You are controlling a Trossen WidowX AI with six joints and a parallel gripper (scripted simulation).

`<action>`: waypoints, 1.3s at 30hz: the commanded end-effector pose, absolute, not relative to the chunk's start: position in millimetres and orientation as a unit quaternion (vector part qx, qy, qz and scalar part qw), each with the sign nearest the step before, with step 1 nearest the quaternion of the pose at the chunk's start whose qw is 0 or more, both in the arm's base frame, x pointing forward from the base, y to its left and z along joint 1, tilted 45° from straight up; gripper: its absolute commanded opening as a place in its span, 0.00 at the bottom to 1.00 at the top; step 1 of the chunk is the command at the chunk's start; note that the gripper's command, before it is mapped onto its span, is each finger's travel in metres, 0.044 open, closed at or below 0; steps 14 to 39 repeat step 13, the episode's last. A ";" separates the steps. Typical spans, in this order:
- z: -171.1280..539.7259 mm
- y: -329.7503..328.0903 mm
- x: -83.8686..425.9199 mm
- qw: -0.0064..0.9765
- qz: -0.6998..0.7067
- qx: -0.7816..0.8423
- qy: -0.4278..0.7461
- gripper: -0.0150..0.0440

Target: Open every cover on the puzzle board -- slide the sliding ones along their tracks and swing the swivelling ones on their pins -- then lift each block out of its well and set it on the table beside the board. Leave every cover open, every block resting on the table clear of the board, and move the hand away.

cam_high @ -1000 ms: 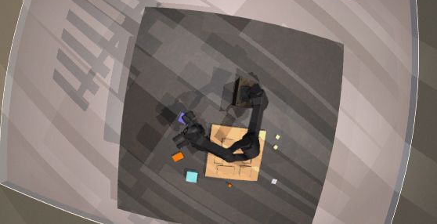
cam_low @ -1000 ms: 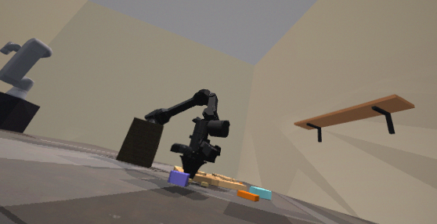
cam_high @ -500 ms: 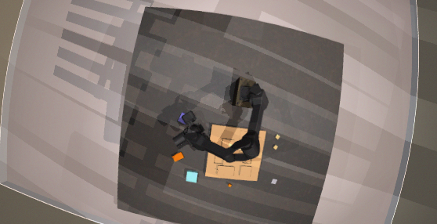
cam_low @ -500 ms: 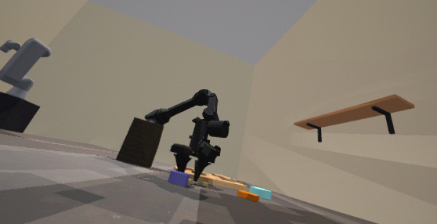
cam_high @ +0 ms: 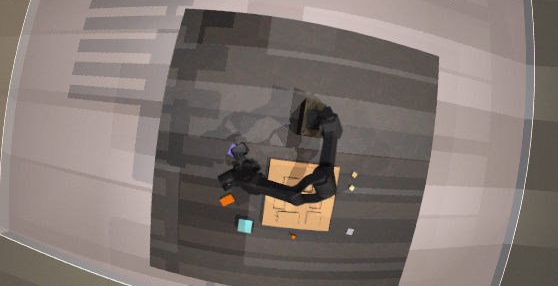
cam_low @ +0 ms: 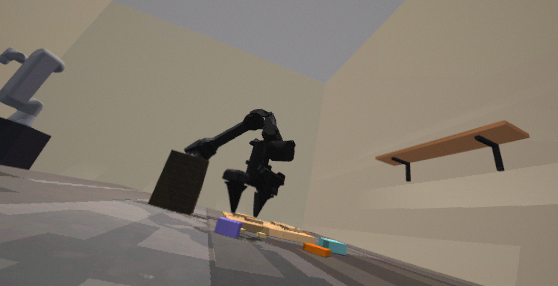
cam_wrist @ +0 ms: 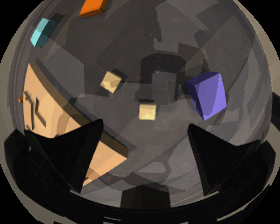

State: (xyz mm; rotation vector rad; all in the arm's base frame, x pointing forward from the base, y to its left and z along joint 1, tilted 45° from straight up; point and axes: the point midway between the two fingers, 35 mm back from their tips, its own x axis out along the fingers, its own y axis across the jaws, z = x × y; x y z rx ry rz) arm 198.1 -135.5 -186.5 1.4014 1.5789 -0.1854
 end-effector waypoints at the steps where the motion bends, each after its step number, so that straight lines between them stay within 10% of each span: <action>1: -177.3 -145.3 196.1 0.491 -0.076 0.574 0.651 1.00; 39: -155.0 -173.1 197.8 0.531 -0.075 0.546 0.643 1.00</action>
